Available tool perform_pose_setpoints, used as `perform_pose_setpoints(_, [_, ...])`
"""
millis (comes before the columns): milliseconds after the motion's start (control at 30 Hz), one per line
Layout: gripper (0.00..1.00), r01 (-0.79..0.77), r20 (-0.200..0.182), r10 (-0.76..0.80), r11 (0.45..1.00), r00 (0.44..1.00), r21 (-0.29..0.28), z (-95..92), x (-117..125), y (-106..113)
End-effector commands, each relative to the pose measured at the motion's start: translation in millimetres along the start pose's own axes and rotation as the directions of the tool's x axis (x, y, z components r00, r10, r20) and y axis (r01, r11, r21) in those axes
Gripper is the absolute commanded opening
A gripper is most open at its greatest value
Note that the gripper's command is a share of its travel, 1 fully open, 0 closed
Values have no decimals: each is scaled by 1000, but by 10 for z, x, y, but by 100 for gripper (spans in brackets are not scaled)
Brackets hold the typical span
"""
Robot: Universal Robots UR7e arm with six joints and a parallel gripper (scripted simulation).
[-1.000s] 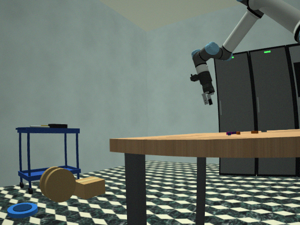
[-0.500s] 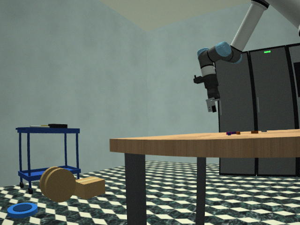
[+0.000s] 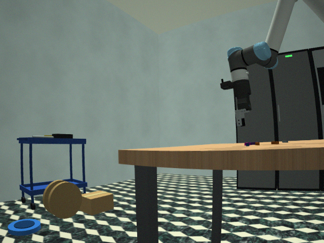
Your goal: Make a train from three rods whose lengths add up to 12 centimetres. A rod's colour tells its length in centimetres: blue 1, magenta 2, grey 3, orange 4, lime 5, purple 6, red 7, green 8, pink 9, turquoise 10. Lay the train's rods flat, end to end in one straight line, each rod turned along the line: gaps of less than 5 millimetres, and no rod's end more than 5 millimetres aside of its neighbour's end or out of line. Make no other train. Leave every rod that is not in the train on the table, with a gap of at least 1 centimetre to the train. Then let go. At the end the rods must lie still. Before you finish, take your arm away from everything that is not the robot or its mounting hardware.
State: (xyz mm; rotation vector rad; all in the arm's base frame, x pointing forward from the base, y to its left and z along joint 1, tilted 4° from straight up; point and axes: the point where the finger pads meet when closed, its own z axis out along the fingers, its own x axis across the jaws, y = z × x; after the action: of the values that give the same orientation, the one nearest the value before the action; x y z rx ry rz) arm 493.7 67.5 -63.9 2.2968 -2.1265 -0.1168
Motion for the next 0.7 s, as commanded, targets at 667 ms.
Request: perform_pose_setpoints(667, [100,66,13,-67,996,998,65,215,-666,948])
